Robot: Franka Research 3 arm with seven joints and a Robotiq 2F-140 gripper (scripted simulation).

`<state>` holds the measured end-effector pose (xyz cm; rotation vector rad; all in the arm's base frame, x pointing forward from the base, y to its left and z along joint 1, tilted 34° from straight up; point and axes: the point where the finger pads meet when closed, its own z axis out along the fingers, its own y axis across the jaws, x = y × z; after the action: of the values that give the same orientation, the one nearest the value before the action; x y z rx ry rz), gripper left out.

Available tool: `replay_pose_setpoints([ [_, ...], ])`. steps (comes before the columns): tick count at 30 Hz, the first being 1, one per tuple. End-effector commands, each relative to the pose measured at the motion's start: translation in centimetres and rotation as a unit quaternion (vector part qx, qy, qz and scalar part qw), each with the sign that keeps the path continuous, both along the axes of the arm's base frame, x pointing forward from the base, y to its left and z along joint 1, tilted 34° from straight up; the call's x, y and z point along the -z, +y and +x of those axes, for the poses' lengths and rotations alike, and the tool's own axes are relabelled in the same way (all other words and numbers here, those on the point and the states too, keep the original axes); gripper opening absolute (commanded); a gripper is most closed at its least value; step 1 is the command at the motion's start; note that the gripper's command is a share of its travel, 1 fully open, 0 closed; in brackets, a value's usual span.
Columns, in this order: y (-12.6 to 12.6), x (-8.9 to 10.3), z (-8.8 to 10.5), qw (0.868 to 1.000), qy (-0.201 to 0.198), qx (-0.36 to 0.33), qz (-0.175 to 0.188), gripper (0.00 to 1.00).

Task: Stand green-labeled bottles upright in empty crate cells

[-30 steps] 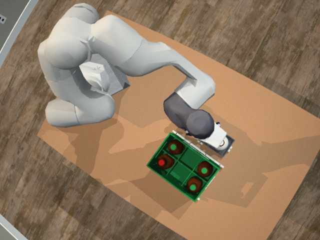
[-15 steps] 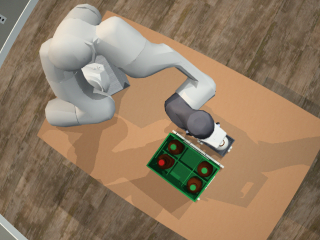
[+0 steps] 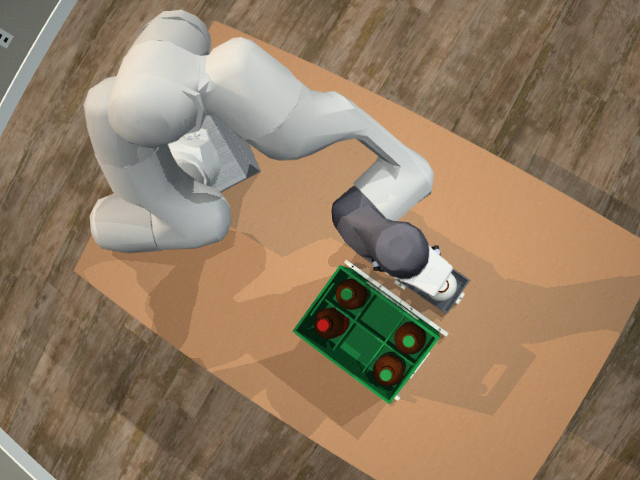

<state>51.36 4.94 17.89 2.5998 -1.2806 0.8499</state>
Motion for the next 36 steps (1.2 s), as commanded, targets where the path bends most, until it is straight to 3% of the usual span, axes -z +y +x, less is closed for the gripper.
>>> replay_pose_setpoints([
  [1, 0.02, 0.13, 0.41, 1.000, -0.002, -0.006, -0.002, 0.38],
  [36, -0.24, 0.75, 0.74, 1.000, -0.002, -0.006, -0.002, 0.38],
])
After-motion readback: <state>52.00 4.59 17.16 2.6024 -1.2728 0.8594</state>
